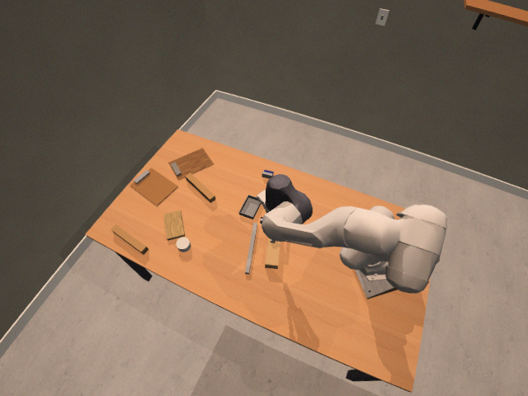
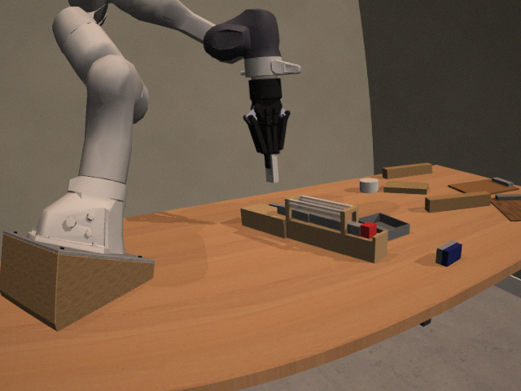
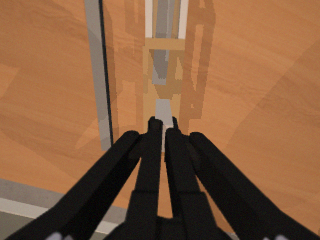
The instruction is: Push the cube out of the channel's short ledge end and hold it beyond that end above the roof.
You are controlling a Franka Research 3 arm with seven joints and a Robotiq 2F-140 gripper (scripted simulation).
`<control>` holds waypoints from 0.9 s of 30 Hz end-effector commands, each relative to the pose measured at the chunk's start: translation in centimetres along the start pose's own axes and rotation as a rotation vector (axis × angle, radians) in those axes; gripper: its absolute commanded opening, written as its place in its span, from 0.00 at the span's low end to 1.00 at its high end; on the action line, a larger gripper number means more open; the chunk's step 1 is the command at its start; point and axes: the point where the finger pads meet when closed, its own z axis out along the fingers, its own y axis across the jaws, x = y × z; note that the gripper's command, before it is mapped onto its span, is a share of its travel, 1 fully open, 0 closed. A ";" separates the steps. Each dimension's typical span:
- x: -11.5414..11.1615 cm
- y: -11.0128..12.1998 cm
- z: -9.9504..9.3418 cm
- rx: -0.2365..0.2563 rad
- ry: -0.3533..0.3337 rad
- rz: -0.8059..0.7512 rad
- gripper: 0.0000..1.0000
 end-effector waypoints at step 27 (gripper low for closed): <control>28.8 0.4 0.0 -0.004 0.005 -0.007 0.25</control>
